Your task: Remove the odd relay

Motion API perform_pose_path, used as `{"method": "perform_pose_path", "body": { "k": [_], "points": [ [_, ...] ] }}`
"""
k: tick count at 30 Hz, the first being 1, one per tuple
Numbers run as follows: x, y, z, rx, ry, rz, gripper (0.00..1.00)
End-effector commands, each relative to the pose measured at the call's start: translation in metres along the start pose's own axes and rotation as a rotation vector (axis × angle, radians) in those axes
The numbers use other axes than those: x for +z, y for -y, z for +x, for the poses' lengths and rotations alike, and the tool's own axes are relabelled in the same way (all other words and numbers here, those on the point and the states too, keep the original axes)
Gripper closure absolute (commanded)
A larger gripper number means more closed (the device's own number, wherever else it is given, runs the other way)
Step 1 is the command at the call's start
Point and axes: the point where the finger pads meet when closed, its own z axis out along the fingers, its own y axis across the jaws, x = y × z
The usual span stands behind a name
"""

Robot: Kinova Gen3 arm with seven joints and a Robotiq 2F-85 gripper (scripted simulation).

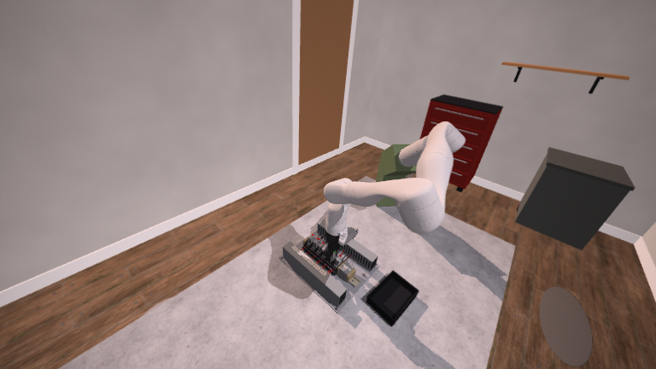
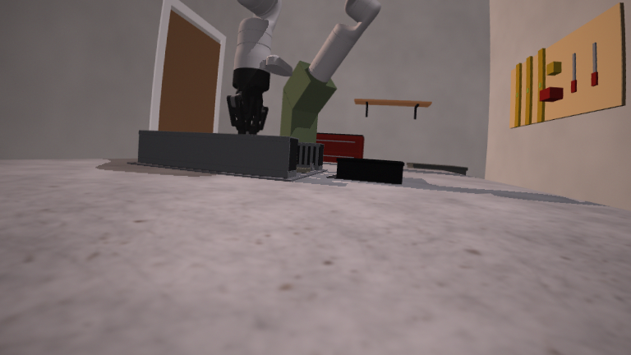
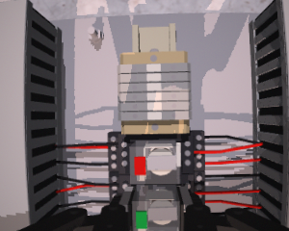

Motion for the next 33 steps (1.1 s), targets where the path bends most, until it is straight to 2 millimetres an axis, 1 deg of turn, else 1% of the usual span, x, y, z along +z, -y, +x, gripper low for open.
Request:
{"method": "perform_pose_path", "body": {
  "k": [1,33],
  "points": [
    [0.000,-0.003,-0.001,-0.005,0.004,-0.008,1.00],
    [-0.013,-0.003,-0.001,-0.005,0.004,-0.008,1.00]
  ]
}}
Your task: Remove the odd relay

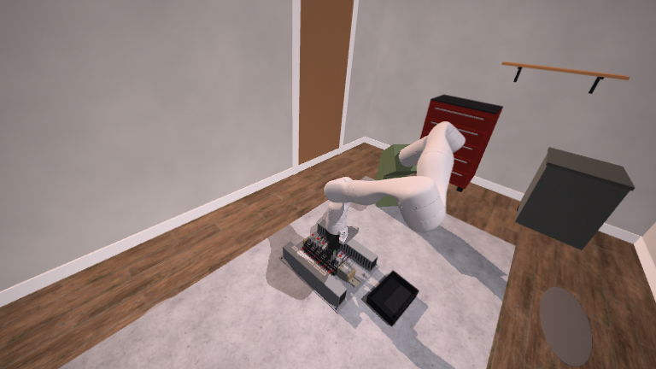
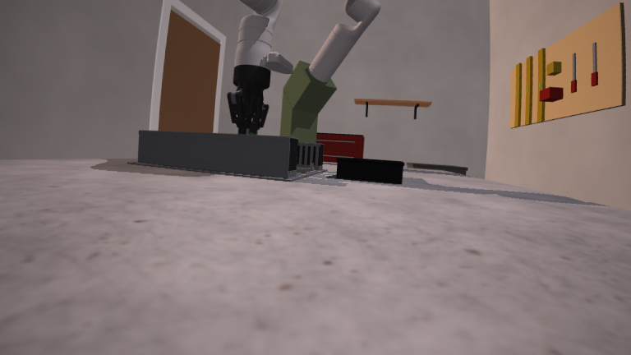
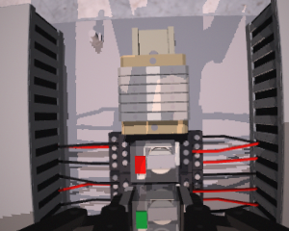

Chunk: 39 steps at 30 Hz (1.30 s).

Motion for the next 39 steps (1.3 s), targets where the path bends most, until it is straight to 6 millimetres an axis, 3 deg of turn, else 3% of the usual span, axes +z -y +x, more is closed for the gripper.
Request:
{"method": "perform_pose_path", "body": {
  "k": [1,39],
  "points": [
    [-0.007,-0.003,-0.002,-0.009,0.003,-0.005,1.00],
    [-0.023,-0.003,-0.002,-0.009,0.003,-0.005,1.00]
  ]
}}
